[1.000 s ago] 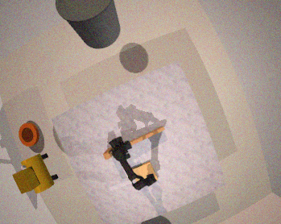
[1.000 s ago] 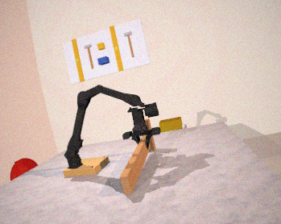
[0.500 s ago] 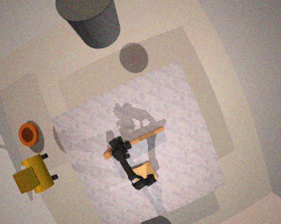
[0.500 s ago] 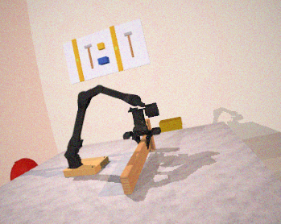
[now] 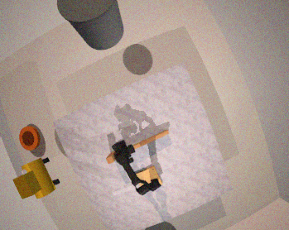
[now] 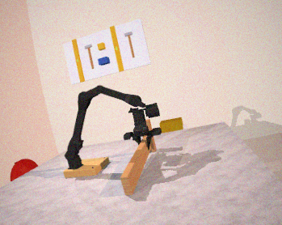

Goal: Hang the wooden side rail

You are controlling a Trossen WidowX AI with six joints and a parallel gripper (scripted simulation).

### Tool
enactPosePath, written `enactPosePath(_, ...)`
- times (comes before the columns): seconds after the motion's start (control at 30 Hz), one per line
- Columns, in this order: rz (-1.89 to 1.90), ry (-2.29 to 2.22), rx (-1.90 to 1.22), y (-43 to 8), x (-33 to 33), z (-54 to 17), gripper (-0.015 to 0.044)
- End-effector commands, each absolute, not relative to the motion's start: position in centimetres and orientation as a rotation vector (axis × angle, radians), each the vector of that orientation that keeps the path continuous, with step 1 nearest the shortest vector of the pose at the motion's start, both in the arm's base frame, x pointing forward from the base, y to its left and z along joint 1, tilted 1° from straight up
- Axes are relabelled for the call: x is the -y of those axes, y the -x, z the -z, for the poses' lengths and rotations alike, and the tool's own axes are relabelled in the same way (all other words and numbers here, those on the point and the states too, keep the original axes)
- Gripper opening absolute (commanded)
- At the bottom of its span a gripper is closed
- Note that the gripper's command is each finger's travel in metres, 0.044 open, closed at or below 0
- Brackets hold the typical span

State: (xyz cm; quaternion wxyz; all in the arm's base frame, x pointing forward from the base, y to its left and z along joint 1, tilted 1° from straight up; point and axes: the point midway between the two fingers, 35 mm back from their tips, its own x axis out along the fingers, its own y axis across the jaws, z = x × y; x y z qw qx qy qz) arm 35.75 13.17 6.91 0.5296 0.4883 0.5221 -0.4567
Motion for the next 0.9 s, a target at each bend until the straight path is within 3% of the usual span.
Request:
enactPosePath(0.0, 1.080, -1.174, -1.243, -35.79, -13.47, -7.18, 0.0000)
enactPosePath(0.87, 1.080, -1.174, -1.243, -35.78, -13.70, -7.36, 0.0000)
